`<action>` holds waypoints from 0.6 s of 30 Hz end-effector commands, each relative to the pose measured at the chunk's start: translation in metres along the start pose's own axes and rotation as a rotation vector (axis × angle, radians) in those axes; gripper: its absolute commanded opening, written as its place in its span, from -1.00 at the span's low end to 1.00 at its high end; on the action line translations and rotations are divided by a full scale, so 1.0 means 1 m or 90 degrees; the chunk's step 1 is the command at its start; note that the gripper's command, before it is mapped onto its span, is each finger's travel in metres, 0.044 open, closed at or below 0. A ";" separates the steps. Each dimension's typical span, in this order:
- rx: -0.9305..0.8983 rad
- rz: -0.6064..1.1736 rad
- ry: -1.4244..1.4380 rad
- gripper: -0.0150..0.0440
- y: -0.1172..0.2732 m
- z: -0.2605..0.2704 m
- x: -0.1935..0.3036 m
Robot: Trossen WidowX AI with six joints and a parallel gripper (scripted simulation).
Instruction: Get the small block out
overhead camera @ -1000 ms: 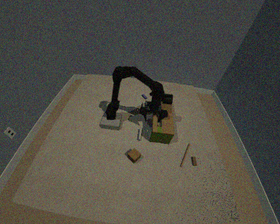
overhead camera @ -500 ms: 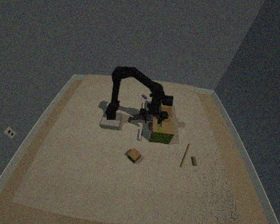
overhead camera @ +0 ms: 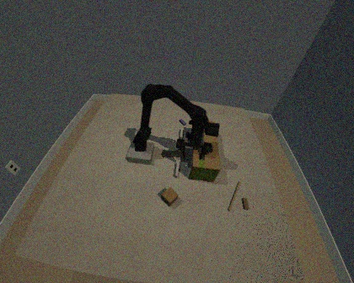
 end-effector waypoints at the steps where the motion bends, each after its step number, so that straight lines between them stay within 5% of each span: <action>1: -0.004 -0.001 0.002 0.86 -0.003 0.001 0.005; 9: -0.004 -0.001 0.002 0.86 -0.003 -0.001 0.011; 18: -0.003 0.002 0.000 0.86 0.056 -0.005 0.029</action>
Point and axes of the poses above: the point midway between the two fingers, 35 mm back from their tips, its own y axis back along the fingers, its own z axis across the jaws, x = y × z, the point moved 5 cm from there along y, back along the fingers, and after that the axes turned 10 degrees about -y, right-handed, at the moved point
